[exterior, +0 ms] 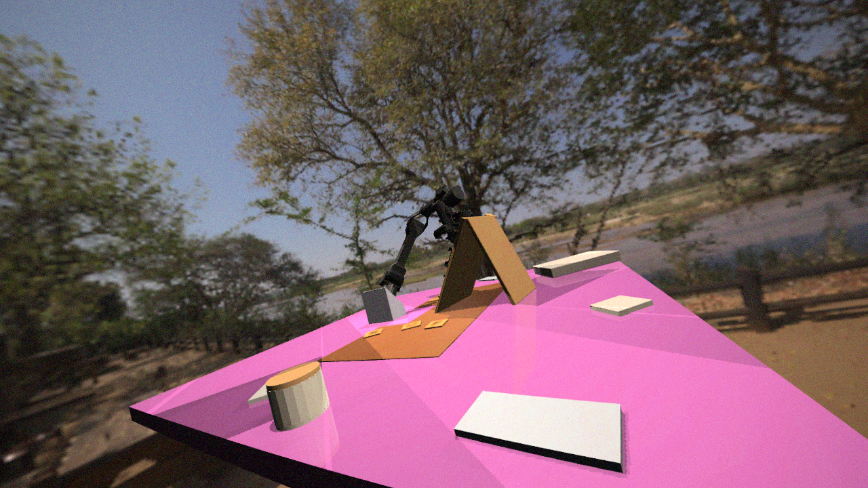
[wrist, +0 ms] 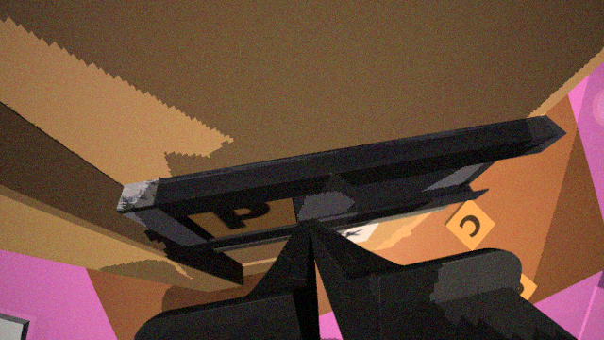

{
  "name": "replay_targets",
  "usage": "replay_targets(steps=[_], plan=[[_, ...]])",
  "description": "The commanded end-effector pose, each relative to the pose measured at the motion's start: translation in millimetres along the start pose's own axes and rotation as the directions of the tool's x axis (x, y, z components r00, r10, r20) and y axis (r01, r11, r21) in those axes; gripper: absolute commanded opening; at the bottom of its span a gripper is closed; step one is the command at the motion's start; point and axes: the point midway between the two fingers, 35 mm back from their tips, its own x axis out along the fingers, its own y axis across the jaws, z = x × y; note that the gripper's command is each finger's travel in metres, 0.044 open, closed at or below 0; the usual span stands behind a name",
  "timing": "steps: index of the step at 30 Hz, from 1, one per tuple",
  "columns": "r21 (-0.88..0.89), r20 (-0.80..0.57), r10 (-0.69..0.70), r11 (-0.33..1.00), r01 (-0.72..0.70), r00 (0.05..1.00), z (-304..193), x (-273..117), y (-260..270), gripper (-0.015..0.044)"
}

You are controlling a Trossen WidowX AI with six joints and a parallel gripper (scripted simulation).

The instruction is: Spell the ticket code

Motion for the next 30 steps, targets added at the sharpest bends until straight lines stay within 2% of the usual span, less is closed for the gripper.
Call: replay_targets(steps=[1, 11, 13, 17, 22, 27, 28, 30], plan=[[-0.004, 0.003, 0.001, 1.0, -0.001, 1.0, -4.2, -5.7, 1.3, 0.0], [-0.003, 0.002, 0.001, 1.0, -0.001, 1.0, -10.5, -13.2, 1.3, 0.0], [-0.054, 0.02, 0.005, 0.999, -0.004, 1.0, -11.9, -17.8, -0.7, 0.0052], [-0.361, 0.124, 0.013, 0.932, 0.032, 0.992, -29.7, -49.2, -8.5, 0.0157], [-0.685, 0.258, 0.016, 0.708, 0.172, 0.966, -57.4, -82.7, -16.3, 0.0289], [-0.853, 0.392, 0.02, 0.381, 0.355, 0.92, -88.2, -108.0, -19.9, 0.042], [-0.867, 0.418, 0.019, 0.306, 0.393, 0.908, -94.3, -111.9, -20.3, 0.044], [-0.874, 0.47, 0.014, 0.149, 0.463, 0.883, -106.4, -118.5, -20.8, 0.044]])
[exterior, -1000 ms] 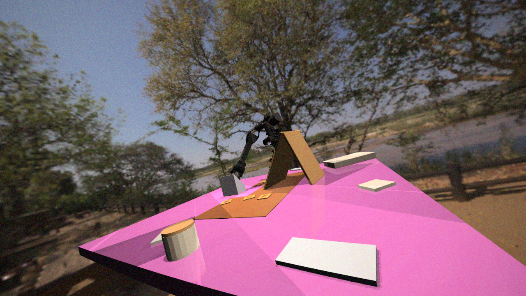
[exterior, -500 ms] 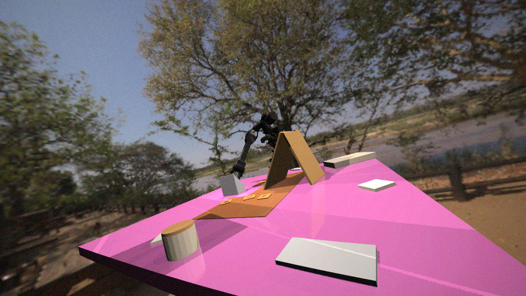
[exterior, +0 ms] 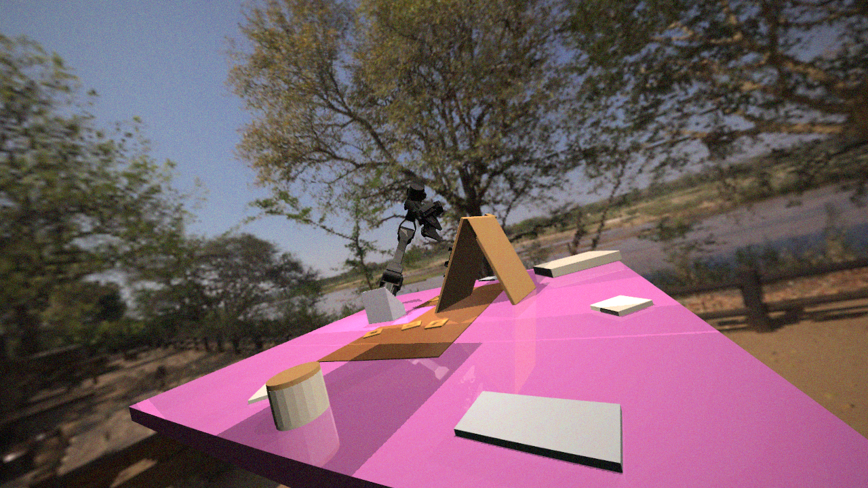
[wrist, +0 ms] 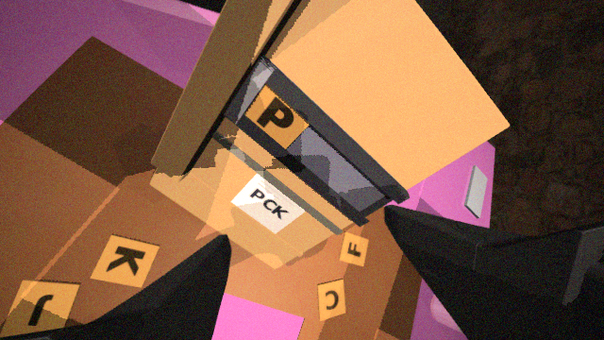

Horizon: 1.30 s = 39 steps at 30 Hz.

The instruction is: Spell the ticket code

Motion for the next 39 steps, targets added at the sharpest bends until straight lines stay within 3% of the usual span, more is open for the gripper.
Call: replay_targets(steps=[1, 5, 27, 28, 31, 34, 39], plan=[[-0.583, 0.142, -0.174, 0.781, 0.225, 0.974, -25.8, -44.4, 29.0, 0.044], [-0.72, 0.179, -0.233, 0.631, 0.289, 0.956, -33.4, -53.6, 38.2, 0.044], [-0.72, 0.179, -0.233, 0.631, 0.289, 0.956, -33.4, -53.6, 38.2, 0.044], [-0.709, 0.177, -0.231, 0.645, 0.287, 0.957, -34.0, -53.0, 37.2, 0.0414], [-0.527, 0.147, -0.203, 0.813, 0.25, 0.968, -42.6, -45.2, 23.3, 0.034], [-0.243, 0.107, -0.165, 0.952, 0.186, 0.981, -54.6, -33.6, 6.4, 0.034], [0.273, 0.039, -0.096, 0.959, 0.082, 0.995, -76.6, -10.8, -18.7, 0.034]])
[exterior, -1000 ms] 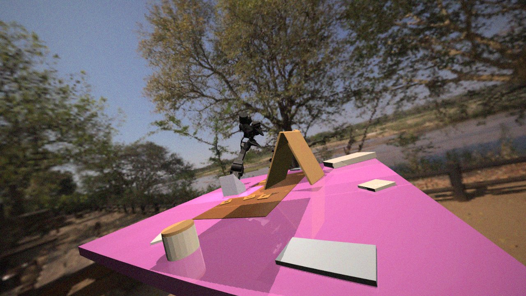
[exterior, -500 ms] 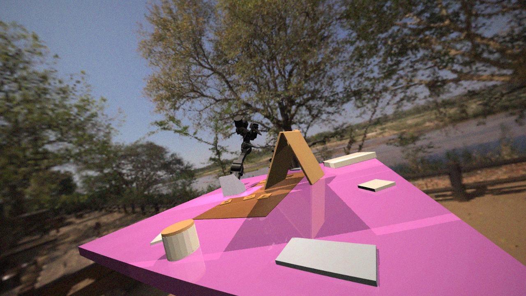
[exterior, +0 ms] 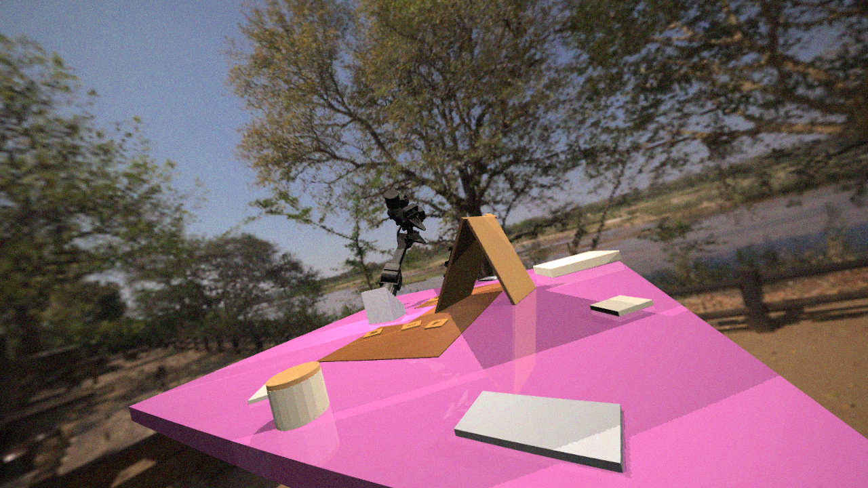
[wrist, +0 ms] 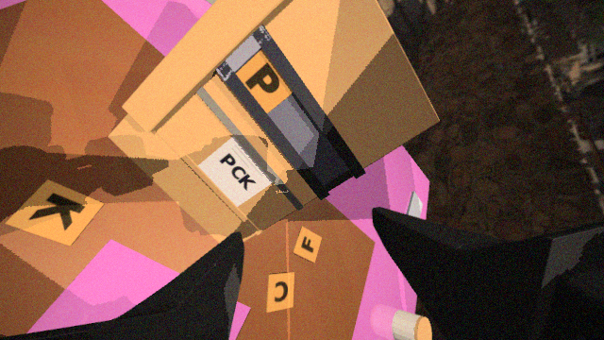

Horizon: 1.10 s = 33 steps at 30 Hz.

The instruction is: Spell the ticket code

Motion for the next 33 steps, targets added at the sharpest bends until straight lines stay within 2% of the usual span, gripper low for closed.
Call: replay_targets(steps=[1, 4, 7, 8, 14, 23, 28, 33], plan=[[0.544, -0.062, 0.095, 0.838, -0.046, 0.993, -32.5, 28.0, -17.0, 0.034], [0.777, -0.094, 0.146, 0.629, -0.019, 0.985, -50.6, 43.9, -23.3, 0.034], [0.93, -0.124, 0.198, 0.364, 0.045, 0.972, -69.2, 60.5, -27.6, 0.034], [0.96, -0.135, 0.215, 0.269, 0.074, 0.967, -75.5, 66.1, -28.5, 0.034], [0.977, -0.17, 0.277, -0.076, 0.198, 0.946, -98.4, 86.2, -29.8, 0.034], [0.751, -0.219, 0.37, -0.527, 0.398, 0.903, -133.5, 117.9, -25.5, 0.034], [0.514, -0.246, 0.421, -0.707, 0.486, 0.873, -153.7, 135.3, -19.9, 0.034], [0.212, -0.274, 0.473, -0.82, 0.532, 0.838, -175.1, 151.8, -12.9, 0.034]])
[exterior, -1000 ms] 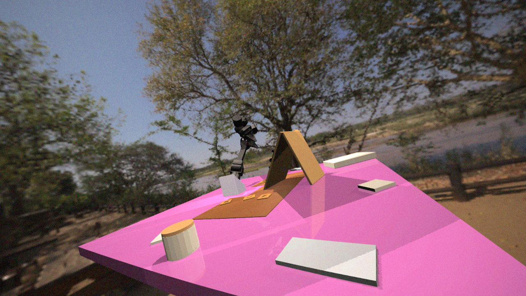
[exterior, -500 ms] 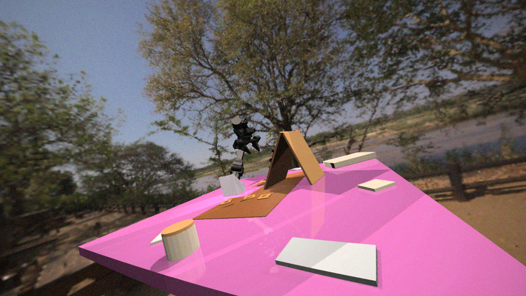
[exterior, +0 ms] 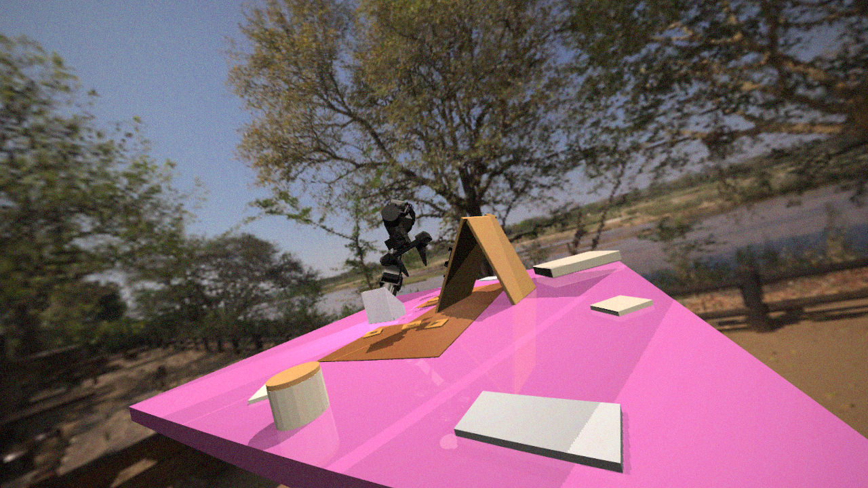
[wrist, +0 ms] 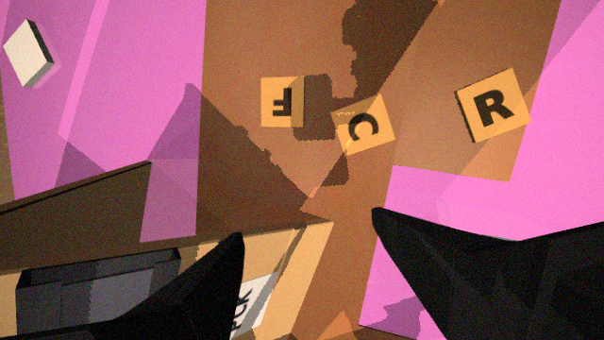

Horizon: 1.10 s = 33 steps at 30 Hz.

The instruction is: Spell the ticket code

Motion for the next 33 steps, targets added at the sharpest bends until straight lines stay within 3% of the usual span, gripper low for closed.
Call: replay_targets(steps=[1, 11, 28, 33], plan=[[0.673, -0.082, -0.158, 0.72, 0.171, 0.984, 24.6, 56.5, -35.3, 0.034], [0.96, -0.142, -0.27, 0.196, 0.198, 0.952, 38.2, 98.5, -66.1, 0.034], [0.962, -0.142, -0.272, 0.188, 0.197, 0.952, 41.2, 100.1, -64.1, 0.034], [0.962, -0.143, -0.271, 0.188, 0.198, 0.952, 39.6, 122.3, -69.0, 0.034]])
